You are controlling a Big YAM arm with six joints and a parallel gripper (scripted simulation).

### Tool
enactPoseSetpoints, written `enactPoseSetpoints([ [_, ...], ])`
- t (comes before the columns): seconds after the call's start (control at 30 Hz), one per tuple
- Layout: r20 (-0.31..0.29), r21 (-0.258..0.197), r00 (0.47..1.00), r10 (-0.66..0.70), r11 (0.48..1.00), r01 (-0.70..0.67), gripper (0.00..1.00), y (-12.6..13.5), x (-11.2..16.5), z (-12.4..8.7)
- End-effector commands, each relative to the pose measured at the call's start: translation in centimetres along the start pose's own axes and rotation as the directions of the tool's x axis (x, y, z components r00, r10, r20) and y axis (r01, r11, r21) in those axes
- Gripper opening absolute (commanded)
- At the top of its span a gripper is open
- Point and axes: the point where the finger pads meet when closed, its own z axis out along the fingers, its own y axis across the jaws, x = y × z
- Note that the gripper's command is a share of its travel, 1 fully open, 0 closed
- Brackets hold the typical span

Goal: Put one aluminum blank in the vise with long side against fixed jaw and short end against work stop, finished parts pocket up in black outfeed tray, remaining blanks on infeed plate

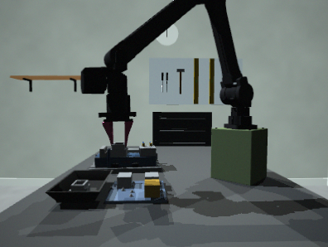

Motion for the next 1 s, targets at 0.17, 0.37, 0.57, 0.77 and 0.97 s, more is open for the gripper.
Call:
enactPoseSetpoints([
  [0.17,-0.017,-0.049,1.000,0.007,0.999,-0.008,0.00,10.0,-5.8,-1.7],
  [0.37,-0.015,-0.042,1.000,0.008,0.999,-0.008,0.00,13.1,-9.5,-1.3],
  [0.57,-0.017,-0.054,1.000,-0.007,0.999,0.006,0.00,12.9,-8.7,-2.1],
  [0.77,-0.019,-0.066,1.000,-0.011,0.998,0.009,0.00,13.0,-8.5,-2.5],
  [0.97,-0.021,-0.074,1.000,0.000,0.997,-0.001,0.00,13.1,-9.1,-2.8],
])
